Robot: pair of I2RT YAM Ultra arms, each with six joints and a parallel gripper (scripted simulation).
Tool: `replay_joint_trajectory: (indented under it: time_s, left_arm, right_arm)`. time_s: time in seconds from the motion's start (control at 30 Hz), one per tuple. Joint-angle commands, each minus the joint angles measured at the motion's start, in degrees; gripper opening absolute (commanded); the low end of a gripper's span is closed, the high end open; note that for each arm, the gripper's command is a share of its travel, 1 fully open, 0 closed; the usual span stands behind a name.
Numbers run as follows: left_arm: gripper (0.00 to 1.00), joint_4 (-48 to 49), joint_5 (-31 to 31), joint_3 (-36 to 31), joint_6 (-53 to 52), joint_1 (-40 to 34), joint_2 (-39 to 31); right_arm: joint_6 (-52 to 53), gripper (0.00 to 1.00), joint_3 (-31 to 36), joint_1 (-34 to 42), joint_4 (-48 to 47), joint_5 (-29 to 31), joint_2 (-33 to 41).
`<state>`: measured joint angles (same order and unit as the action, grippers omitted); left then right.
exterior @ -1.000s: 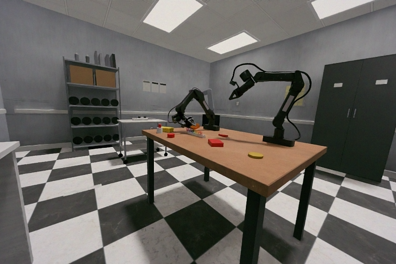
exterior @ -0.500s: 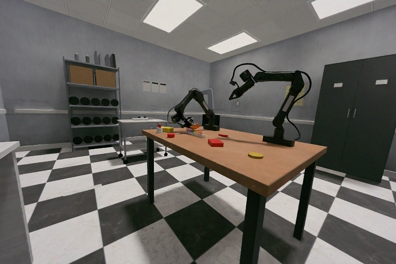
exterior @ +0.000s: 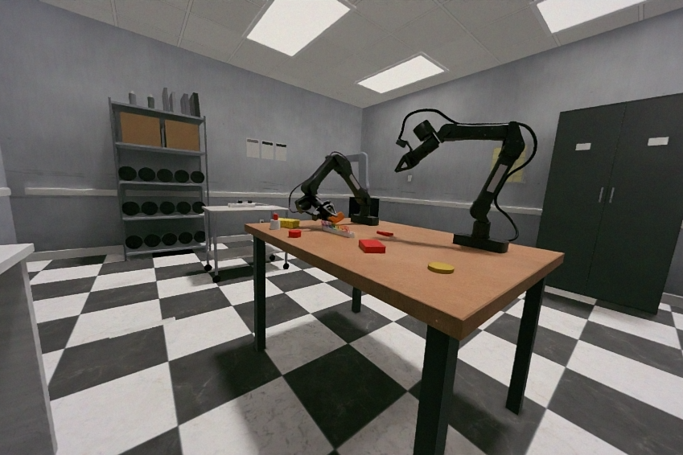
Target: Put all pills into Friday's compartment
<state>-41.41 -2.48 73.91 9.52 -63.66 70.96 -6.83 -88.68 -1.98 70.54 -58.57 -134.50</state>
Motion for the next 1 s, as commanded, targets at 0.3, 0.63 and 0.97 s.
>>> replay_joint_trajectory:
  time_s: [0.3,0.63,0.97]
  left_arm:
    - [1.00,0.4,0.1,1.1,0.1,-0.2,-0.2]
    - [1.00,0.4,0.1,1.1,0.1,-0.2,-0.2]
    - [1.00,0.4,0.1,1.1,0.1,-0.2,-0.2]
  right_arm:
    - [-2.4,0.36,5.6,0.0,-13.7,-1.5,5.0]
    - [-2.4,0.36,16.0,-0.5,-23.1,-1.8,11.3]
    - [-2.4,0.36,20.9,-0.6,-30.5,-2.1,14.0]
